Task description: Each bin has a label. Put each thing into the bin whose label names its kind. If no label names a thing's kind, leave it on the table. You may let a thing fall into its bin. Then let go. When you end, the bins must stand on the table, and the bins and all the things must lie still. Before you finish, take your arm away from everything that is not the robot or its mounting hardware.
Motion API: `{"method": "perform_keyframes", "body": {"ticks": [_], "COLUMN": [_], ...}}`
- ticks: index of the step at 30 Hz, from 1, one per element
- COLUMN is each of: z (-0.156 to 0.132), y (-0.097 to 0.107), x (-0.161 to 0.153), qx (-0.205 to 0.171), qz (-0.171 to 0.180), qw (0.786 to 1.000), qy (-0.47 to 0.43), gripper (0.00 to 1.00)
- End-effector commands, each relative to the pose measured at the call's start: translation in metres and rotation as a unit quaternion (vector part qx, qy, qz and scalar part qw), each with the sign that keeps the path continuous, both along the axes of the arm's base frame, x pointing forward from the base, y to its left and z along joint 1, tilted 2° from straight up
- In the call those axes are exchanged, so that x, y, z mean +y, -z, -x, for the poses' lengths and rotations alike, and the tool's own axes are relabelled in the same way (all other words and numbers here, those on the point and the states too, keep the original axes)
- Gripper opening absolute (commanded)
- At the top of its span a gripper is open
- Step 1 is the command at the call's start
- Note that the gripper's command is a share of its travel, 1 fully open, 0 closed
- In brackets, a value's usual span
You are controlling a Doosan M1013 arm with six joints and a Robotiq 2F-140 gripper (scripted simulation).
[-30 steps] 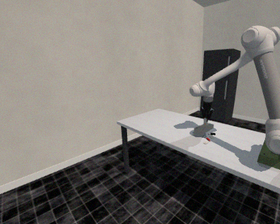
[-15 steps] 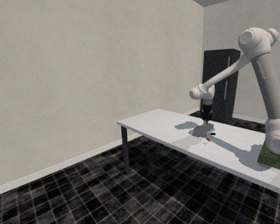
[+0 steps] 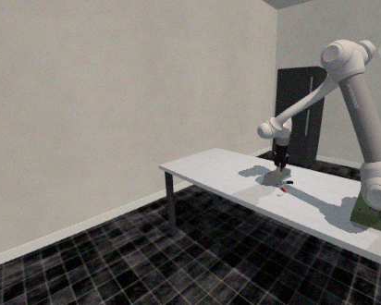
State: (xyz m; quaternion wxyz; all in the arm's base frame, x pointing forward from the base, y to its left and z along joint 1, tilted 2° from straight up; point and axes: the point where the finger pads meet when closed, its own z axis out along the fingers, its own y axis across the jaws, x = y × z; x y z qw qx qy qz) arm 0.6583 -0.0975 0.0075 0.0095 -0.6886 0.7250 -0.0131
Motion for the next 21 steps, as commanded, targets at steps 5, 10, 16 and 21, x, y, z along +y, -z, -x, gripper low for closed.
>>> {"method": "perform_keyframes", "body": {"ticks": [5, 10, 16, 21], "z": [-0.0001, -0.0001, -0.0001, -0.0001], "y": [0.0000, 0.0000, 0.0000, 0.0000], "x": [0.0001, 0.0001, 0.0001, 0.0001], "qx": [0.000, 0.000, 0.000, 0.000], "qz": [0.000, 0.000, 0.000, 0.000], "qw": [1.000, 1.000, 1.000, 1.000], "qy": [0.000, 0.000, 0.000, 0.000], "gripper": [0.05, 0.17, 0.17, 0.17]}}
